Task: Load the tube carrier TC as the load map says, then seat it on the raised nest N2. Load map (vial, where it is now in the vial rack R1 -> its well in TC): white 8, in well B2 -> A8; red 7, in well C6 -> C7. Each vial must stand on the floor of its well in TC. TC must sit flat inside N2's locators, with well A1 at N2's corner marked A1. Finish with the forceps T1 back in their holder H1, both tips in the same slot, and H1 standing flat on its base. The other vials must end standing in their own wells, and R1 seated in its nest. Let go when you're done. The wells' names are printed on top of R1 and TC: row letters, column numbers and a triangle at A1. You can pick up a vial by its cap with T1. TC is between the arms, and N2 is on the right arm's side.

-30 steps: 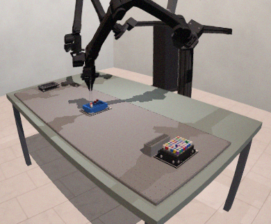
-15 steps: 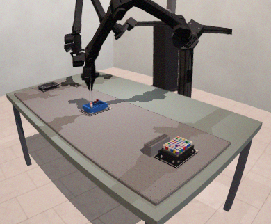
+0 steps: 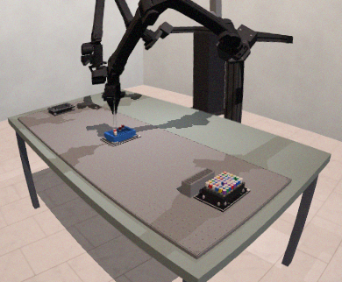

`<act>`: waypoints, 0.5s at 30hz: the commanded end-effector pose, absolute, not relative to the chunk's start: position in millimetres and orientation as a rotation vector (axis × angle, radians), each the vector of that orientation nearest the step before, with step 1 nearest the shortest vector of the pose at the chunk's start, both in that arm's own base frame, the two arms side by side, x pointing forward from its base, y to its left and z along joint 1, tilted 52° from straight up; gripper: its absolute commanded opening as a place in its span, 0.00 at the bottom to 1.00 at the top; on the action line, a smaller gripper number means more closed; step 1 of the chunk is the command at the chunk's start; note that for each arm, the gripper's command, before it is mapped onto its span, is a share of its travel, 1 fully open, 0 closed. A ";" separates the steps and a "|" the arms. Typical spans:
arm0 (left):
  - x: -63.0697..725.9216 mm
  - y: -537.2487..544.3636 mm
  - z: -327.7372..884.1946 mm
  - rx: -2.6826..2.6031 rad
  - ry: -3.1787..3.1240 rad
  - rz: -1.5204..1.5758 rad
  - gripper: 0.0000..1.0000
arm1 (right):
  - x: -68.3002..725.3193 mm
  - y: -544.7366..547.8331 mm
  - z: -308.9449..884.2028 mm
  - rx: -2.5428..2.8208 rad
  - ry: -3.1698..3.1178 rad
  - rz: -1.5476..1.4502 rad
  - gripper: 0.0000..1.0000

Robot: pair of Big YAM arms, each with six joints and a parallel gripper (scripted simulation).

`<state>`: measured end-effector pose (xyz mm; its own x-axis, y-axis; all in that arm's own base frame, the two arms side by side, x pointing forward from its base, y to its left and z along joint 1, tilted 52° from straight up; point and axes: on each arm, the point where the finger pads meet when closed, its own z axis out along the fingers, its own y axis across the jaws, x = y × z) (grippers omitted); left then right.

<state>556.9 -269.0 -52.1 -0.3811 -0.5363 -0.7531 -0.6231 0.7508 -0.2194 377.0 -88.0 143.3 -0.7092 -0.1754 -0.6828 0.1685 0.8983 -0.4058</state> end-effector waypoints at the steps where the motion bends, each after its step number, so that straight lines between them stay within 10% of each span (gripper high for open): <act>1: 554.2 -290.5 -33.5 -0.860 2.060 0.081 0.11 | 379.1 -87.4 147.7 -0.023 2.284 -0.582 1.00; 15: 542.7 -287.3 -41.1 -0.850 2.082 0.116 0.11 | 379.1 -87.4 147.7 -0.023 2.284 -0.582 1.00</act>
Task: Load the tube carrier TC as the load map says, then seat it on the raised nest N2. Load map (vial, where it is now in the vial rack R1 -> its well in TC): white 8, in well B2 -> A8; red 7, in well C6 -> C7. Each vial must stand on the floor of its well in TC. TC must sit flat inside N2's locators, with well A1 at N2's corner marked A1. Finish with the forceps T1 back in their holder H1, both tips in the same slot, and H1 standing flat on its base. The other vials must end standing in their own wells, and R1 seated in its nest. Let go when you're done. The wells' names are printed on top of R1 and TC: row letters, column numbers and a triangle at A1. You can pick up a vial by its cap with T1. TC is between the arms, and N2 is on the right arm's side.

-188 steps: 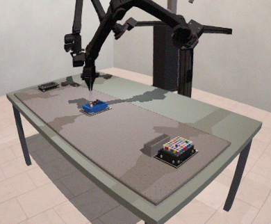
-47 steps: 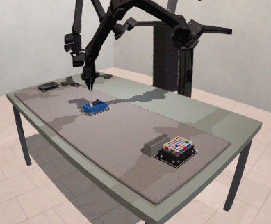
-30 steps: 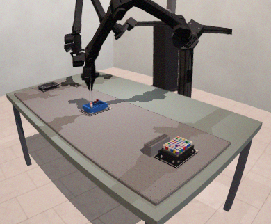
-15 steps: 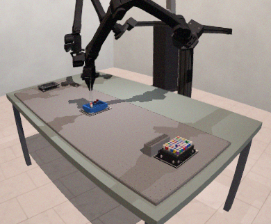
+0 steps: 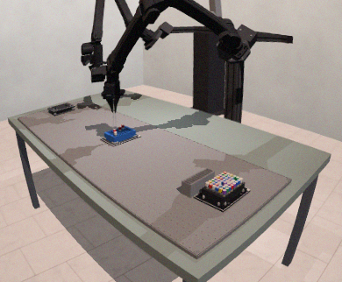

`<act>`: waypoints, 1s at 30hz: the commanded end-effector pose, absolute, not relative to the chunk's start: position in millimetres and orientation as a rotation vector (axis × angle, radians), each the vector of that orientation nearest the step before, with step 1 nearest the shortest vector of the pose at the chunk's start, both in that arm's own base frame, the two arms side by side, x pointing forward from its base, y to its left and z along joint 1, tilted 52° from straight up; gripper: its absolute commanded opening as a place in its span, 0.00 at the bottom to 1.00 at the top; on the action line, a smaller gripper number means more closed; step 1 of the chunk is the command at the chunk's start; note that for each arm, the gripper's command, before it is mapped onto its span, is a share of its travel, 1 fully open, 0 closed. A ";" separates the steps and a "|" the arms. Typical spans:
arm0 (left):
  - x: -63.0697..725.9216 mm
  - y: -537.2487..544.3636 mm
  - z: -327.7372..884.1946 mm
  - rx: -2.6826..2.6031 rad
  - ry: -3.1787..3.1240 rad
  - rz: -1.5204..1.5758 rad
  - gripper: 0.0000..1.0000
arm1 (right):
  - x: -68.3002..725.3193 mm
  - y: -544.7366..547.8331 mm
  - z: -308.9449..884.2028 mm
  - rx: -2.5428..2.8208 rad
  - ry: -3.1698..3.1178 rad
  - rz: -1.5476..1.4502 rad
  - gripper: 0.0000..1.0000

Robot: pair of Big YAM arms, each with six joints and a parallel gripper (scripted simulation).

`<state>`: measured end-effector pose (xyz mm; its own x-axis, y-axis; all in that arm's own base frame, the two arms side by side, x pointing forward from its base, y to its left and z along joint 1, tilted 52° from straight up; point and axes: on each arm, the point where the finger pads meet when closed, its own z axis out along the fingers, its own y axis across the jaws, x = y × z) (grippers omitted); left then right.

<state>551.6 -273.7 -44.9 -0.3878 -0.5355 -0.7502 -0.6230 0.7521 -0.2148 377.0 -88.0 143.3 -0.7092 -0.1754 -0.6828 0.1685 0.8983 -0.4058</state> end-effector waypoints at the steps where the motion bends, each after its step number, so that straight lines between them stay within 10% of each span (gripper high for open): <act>1: 542.5 -287.6 -38.2 -0.853 2.079 0.112 0.11 | 379.1 -87.4 147.7 -0.023 2.284 -0.582 1.00; 30: 531.2 -296.0 -20.8 -0.851 2.082 0.109 0.11 | 379.1 -87.4 147.7 -0.023 2.284 -0.582 1.00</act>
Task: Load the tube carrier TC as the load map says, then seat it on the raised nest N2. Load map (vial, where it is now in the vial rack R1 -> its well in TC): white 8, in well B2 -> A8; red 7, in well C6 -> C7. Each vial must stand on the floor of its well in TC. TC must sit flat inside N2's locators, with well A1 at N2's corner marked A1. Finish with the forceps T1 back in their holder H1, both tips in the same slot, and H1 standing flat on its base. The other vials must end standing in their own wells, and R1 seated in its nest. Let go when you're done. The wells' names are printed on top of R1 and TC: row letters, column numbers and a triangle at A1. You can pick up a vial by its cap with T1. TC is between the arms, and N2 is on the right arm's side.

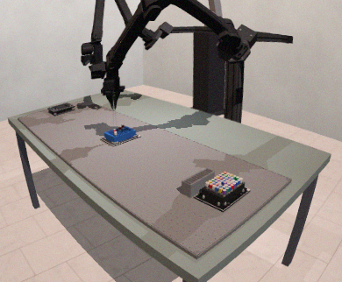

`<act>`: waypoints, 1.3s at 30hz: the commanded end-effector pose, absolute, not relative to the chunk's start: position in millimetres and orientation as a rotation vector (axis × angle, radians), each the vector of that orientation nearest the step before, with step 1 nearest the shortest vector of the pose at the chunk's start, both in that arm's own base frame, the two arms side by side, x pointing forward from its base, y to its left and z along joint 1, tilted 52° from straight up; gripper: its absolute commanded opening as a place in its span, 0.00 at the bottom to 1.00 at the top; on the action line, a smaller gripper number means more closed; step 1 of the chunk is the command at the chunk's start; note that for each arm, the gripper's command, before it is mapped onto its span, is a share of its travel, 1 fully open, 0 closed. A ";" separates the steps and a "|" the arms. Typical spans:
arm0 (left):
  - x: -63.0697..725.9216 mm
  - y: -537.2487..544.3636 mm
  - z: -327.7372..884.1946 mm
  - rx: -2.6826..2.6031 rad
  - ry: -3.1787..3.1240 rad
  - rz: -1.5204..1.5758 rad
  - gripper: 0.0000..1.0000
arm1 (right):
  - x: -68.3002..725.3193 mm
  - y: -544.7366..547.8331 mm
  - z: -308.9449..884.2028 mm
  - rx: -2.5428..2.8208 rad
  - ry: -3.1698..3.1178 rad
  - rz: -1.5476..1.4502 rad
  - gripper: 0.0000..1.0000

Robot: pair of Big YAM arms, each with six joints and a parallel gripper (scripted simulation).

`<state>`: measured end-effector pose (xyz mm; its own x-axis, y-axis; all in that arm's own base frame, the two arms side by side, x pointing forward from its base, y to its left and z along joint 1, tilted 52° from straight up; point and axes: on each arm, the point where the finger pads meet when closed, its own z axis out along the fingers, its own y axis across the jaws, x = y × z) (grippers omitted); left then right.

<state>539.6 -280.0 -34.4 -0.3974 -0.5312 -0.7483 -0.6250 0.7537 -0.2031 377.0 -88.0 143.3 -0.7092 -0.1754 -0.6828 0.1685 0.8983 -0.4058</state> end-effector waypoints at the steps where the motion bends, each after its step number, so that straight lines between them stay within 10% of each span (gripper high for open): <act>1: 530.7 -296.2 -20.5 -0.851 2.083 0.109 0.11 | 379.1 -87.4 147.7 -0.023 2.284 -0.582 1.00; 39: 527.8 -298.9 -26.7 -0.847 2.093 0.129 0.07 | 379.1 -87.4 147.7 -0.023 2.284 -0.582 1.00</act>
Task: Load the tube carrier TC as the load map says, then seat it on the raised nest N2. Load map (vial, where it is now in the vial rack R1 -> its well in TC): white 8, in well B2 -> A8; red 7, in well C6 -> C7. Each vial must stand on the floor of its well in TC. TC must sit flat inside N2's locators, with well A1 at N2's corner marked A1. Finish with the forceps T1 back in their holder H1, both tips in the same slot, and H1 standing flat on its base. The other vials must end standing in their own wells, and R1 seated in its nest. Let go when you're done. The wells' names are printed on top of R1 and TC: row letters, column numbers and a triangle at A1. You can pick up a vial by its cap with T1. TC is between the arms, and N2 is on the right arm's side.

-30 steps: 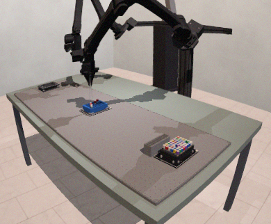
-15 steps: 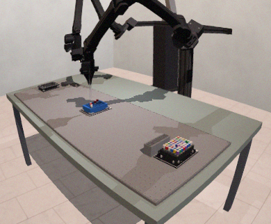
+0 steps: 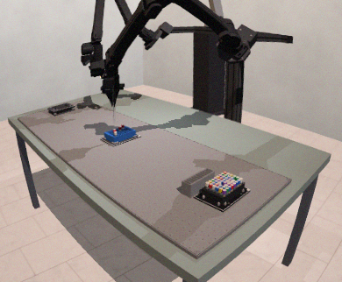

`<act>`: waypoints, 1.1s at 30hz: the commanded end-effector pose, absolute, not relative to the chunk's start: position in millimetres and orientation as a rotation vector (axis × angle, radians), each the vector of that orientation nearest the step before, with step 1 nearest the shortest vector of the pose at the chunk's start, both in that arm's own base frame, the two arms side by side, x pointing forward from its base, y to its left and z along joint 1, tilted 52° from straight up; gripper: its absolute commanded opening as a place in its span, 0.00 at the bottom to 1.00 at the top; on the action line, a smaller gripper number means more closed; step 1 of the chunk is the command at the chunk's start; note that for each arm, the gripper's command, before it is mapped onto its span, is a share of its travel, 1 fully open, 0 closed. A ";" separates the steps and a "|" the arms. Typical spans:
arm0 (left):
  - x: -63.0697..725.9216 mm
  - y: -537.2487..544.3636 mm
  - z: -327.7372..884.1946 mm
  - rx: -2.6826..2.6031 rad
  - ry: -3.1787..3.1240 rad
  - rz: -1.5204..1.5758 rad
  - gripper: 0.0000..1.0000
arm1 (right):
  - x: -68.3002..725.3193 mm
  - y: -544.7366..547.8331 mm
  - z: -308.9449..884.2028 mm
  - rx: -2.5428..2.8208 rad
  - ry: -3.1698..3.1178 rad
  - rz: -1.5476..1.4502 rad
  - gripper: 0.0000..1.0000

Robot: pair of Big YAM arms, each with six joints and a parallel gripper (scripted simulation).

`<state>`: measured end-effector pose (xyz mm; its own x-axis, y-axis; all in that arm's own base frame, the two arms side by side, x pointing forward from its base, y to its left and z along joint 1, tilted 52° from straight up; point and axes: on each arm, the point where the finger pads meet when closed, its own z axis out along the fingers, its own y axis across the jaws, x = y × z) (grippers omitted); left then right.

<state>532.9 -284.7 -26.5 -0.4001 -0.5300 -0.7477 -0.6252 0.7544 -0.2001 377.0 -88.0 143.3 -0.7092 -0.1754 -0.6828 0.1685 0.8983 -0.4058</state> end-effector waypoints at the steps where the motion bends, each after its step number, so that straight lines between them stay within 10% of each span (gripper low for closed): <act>1: 528.0 -299.1 -26.9 -0.847 2.093 0.130 0.07 | 379.1 -87.4 147.7 -0.023 2.284 -0.582 1.00; 33: 542.3 -286.5 -30.9 -0.867 2.082 0.137 0.07 | 379.1 -87.4 147.7 -0.023 2.284 -0.582 1.00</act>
